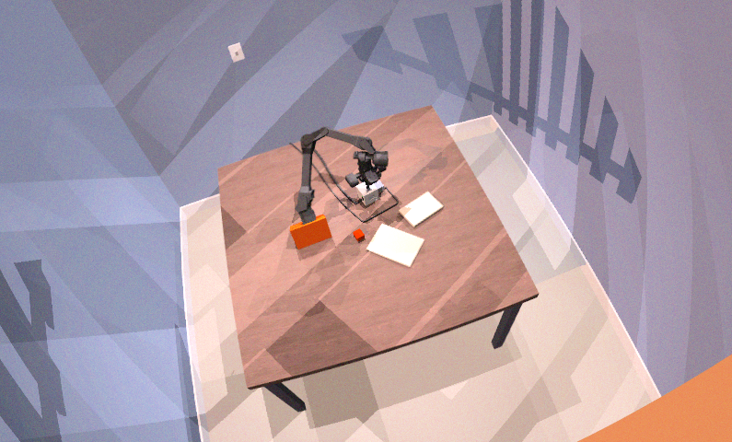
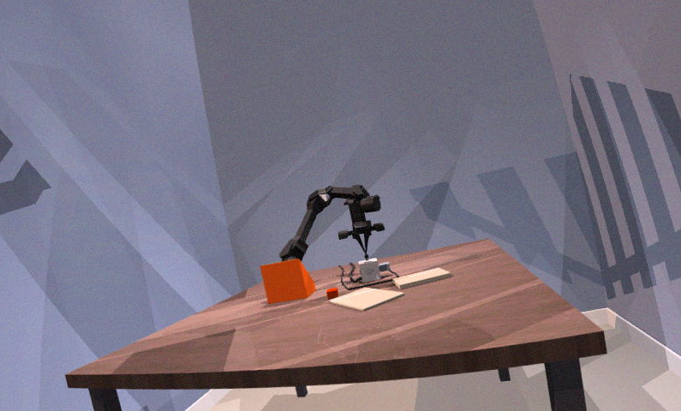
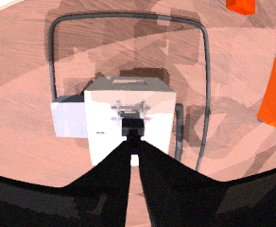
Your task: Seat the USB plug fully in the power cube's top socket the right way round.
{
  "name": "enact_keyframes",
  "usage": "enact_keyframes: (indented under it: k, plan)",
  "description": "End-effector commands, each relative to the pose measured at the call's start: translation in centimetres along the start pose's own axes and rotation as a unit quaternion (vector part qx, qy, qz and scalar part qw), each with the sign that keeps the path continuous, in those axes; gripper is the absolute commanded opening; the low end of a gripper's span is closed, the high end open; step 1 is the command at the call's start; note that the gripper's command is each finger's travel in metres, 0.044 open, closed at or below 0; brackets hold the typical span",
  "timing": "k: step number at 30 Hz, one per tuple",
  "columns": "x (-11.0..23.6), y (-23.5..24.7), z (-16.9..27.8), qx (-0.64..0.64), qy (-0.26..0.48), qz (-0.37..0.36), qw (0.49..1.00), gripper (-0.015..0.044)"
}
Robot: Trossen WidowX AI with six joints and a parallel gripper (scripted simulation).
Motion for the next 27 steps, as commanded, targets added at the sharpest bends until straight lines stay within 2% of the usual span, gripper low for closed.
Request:
enact_keyframes:
  k: [1,27]
  plan:
    - [-0.06,0.03,-0.01,0.001,0.001,-0.002,1.0,0.0]
    - [-0.37,0.03,-0.04,0.001,0.001,-0.002,1.0,0.0]
Point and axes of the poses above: the point midway between the two fingers, 35 mm back from their tips, its own x axis back along the fingers, its own y axis across the jaws, z = x × y, the point moved 10 cm from there along x, back along the fingers
